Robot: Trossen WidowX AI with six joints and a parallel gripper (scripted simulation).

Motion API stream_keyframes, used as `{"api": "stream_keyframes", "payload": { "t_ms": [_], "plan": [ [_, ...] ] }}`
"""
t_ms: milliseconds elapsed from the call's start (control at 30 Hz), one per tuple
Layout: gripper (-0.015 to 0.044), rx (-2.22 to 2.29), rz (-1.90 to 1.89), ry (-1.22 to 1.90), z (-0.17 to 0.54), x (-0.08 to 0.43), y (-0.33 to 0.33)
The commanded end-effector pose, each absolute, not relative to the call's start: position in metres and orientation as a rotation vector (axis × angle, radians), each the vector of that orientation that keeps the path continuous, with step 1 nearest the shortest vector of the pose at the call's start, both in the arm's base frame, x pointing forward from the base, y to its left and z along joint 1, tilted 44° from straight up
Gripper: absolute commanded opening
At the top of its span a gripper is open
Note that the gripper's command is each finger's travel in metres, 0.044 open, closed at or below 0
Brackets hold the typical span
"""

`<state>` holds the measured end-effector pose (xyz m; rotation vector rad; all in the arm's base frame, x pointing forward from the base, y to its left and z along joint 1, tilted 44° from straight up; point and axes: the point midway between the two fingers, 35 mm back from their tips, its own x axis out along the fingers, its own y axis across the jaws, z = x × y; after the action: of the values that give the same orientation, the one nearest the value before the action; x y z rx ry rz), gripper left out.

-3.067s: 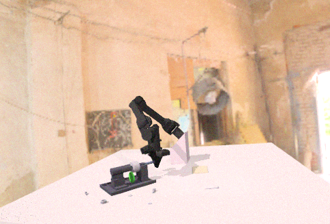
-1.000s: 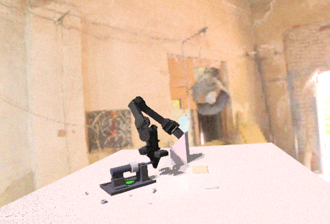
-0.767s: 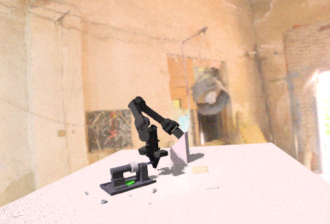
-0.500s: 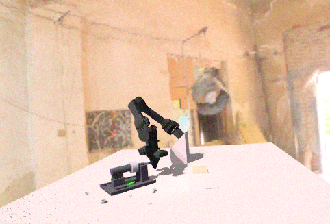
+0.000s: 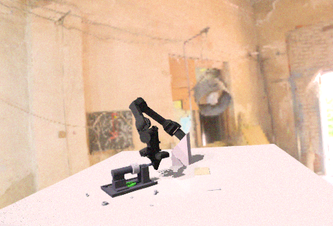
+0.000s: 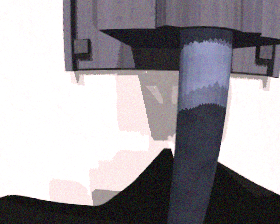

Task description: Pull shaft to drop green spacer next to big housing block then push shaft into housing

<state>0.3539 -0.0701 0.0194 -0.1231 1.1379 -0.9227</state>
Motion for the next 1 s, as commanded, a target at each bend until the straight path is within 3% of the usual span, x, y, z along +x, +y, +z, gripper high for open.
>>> {"api": "stream_keyframes", "payload": {
  "t_ms": [0, 967],
  "plan": [
    [0.0, -0.117, -0.916, 1.124, 0.022, 0.3592, -0.0699],
    [0.0, -0.116, -0.916, 1.124, 0.0206, 0.357, -0.0691]
  ]
}}
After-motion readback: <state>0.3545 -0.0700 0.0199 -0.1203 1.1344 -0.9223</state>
